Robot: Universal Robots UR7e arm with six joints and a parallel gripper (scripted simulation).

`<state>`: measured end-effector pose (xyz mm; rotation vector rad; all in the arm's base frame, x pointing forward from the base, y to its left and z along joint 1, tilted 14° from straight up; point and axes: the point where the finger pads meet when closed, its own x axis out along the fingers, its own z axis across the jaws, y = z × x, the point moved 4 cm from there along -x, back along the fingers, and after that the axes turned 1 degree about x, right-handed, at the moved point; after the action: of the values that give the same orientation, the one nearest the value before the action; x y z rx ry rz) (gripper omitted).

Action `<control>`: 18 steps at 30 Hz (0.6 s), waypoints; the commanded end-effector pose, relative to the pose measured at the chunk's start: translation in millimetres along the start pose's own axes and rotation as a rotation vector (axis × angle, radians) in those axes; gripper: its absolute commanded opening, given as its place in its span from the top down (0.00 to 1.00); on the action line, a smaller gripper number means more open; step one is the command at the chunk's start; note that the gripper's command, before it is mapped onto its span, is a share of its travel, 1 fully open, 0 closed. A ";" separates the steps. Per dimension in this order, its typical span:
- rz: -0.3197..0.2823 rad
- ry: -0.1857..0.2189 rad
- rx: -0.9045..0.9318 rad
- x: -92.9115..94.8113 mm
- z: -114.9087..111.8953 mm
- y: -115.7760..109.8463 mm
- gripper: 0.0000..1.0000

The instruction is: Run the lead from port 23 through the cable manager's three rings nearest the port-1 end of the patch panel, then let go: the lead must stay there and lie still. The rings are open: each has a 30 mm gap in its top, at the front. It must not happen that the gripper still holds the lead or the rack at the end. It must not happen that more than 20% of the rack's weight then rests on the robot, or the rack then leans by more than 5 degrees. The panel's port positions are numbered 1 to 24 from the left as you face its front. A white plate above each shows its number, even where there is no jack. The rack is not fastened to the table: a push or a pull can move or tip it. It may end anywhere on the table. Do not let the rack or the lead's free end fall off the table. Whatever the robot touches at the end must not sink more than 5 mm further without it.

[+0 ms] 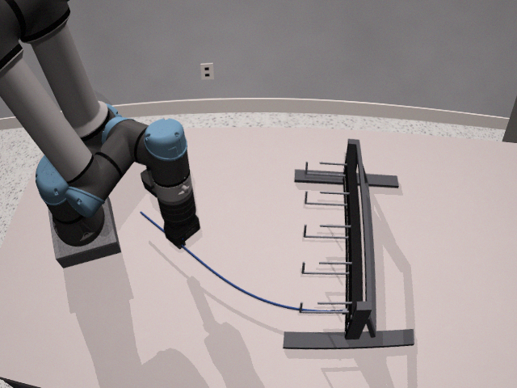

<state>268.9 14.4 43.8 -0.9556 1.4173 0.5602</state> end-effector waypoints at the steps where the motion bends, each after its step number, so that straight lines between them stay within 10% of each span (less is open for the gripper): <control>1: -0.001 0.000 0.000 -3.0 0.1 -0.3 1.00; 18: -0.001 0.000 0.007 -4.8 2.4 -1.4 1.00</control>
<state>268.8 15.5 47.5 -0.9542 1.4178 0.5592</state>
